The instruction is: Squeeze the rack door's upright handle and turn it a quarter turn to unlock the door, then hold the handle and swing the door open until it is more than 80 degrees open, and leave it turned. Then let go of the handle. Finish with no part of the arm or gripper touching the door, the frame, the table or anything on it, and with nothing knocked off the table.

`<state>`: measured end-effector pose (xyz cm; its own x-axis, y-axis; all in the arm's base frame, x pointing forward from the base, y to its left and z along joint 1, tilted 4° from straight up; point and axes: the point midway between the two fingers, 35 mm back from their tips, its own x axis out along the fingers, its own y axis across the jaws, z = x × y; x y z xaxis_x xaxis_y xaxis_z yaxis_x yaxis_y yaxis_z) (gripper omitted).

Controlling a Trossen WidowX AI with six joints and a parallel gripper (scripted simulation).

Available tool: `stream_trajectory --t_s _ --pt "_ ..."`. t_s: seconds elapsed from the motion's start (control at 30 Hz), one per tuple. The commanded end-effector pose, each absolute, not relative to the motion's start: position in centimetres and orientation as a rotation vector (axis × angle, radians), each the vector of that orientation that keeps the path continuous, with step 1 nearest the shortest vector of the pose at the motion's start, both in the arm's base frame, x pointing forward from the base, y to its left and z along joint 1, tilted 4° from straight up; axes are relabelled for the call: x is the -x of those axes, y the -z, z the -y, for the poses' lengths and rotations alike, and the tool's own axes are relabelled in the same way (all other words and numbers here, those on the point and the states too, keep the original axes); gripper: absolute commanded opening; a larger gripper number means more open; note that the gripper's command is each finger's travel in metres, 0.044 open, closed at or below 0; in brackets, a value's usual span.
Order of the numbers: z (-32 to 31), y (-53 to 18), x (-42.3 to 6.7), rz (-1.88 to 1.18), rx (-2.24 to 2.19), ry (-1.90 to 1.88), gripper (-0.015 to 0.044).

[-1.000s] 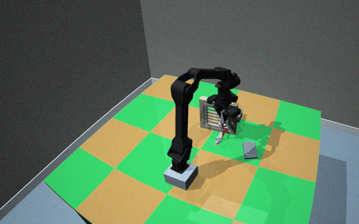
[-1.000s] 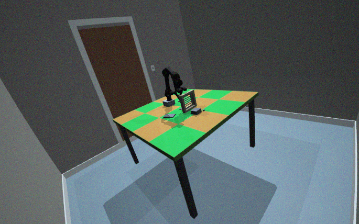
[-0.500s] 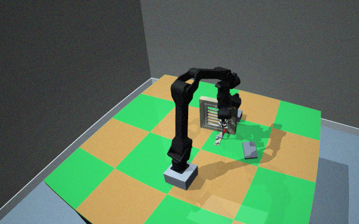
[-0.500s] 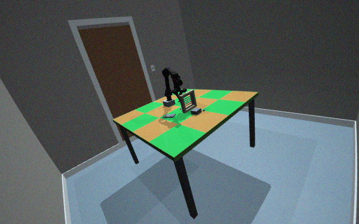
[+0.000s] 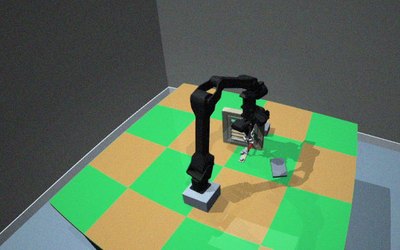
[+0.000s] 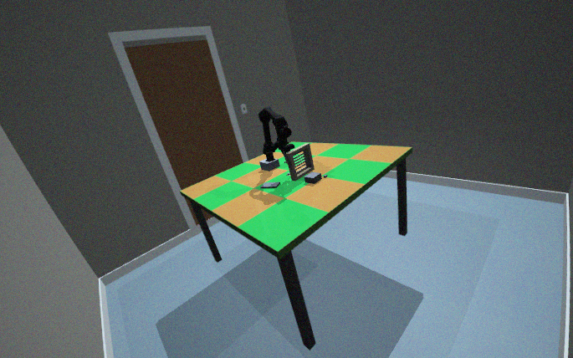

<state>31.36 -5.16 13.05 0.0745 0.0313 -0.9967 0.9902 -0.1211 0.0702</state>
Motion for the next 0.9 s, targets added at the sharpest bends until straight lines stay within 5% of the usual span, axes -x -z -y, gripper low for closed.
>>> stream_trajectory --t_s 0.0,0.13,0.47,0.87 --pt "5.09 -13.06 -31.47 -1.097 -1.403 1.256 0.002" --pt "5.09 -13.06 -31.47 -1.097 -1.403 1.256 0.002" --pt "5.09 -13.06 -31.47 -1.097 -1.403 1.256 0.0283" --pt "5.09 -13.06 -31.48 -1.291 -1.044 0.917 0.0292"
